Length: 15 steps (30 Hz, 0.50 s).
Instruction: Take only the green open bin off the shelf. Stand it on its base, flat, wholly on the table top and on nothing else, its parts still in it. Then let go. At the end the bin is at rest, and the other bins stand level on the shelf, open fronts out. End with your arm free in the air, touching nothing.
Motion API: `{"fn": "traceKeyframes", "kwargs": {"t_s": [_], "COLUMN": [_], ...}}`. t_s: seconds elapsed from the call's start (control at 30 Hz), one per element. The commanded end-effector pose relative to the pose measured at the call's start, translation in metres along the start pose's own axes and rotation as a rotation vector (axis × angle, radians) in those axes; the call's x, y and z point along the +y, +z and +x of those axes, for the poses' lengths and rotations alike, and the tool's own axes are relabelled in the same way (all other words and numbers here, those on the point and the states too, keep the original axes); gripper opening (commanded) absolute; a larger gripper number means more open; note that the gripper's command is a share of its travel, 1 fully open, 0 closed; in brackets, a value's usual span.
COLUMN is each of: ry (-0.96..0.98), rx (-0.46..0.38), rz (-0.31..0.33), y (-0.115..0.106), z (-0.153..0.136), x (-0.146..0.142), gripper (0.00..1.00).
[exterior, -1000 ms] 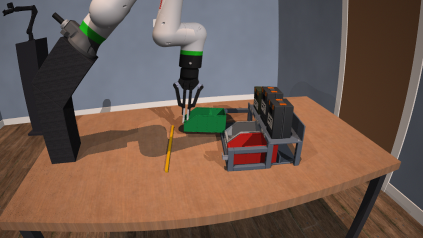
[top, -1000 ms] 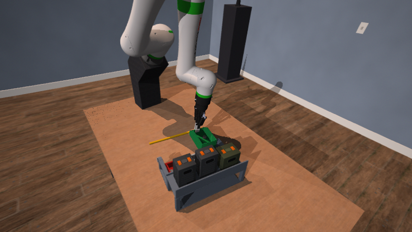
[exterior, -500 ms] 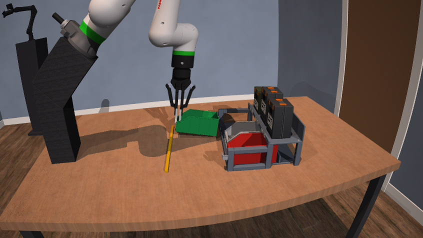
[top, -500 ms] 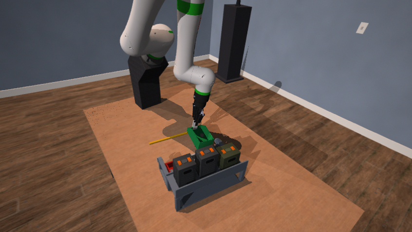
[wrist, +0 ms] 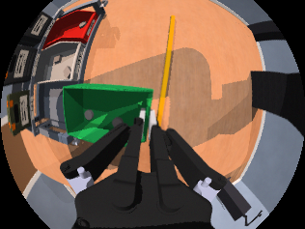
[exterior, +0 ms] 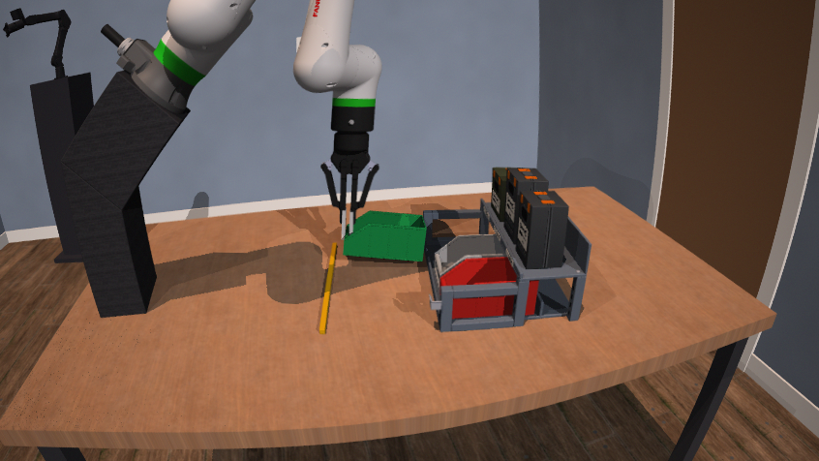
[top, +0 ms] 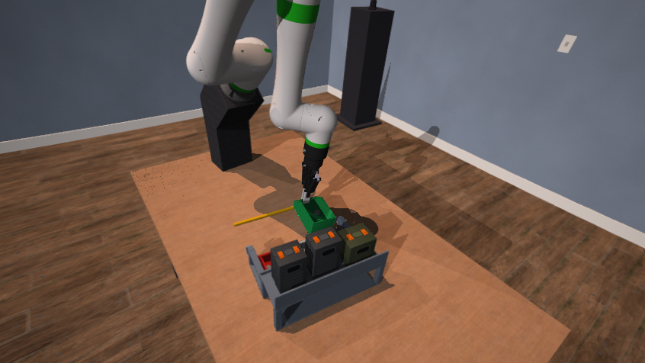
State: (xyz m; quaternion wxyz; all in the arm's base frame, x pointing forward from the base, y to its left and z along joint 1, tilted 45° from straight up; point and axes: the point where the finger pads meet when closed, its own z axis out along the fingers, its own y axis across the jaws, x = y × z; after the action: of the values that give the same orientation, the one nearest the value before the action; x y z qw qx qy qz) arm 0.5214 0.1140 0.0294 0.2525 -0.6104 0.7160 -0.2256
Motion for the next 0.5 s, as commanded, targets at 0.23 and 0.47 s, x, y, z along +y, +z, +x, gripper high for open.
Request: {"fn": "traceKeyframes", "kwargs": {"t_s": [0.23,0.47], "ry": [0.003,0.003], "rx": [-0.110,-0.110], "rz": [0.072,0.072], "y": [0.0008,0.0008], "z": [0.0004,0.0004], "x": [0.0031,0.0031], "gripper": [0.00,0.00]}}
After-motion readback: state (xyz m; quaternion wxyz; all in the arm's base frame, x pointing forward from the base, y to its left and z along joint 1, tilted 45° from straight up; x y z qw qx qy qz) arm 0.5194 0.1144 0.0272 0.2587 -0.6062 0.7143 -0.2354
